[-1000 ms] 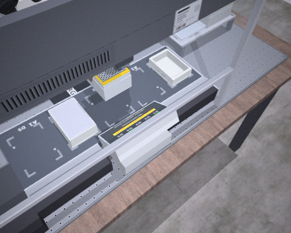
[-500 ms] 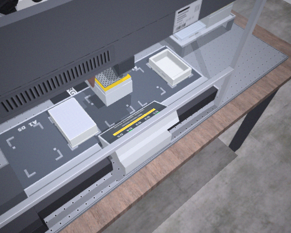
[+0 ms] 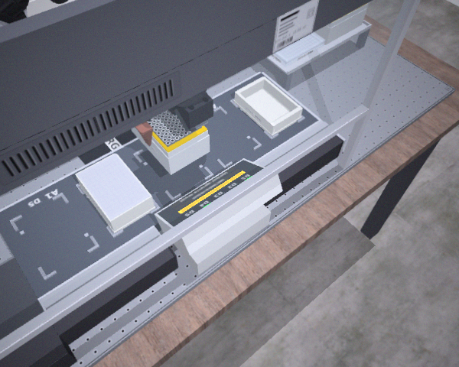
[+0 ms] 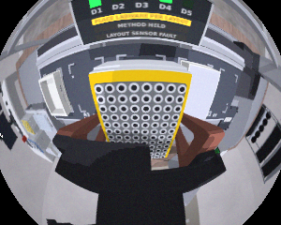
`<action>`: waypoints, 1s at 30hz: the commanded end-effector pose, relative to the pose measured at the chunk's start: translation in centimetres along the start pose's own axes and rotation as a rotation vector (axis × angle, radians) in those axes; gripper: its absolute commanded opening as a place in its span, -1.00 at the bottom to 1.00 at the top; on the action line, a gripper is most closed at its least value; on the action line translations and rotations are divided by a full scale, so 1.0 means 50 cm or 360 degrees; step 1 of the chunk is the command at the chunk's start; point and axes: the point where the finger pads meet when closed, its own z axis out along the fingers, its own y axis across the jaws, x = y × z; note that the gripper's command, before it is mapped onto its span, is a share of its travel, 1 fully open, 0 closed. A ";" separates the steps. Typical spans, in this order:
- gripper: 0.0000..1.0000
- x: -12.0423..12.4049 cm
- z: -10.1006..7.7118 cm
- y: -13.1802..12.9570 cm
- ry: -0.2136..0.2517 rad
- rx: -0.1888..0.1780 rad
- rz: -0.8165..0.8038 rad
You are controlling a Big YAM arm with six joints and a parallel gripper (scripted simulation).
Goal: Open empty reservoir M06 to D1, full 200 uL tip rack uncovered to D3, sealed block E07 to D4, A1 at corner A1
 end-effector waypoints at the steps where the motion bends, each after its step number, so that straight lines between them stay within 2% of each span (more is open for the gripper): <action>1: -1.00 -0.004 0.013 -0.002 -0.0003 0.0001 0.0013; 13: -1.00 -0.009 0.052 -0.001 -0.0006 0.0002 0.0010; 15: -1.00 -0.009 0.052 -0.001 -0.0006 0.0002 0.0010; 16: -1.00 -0.019 0.045 0.006 -0.0030 0.0003 -0.0010; 19: -1.00 -0.003 0.067 -0.004 0.0000 0.0002 0.0018; 30: -1.00 -0.008 0.103 -0.001 -0.0006 0.0001 0.0011</action>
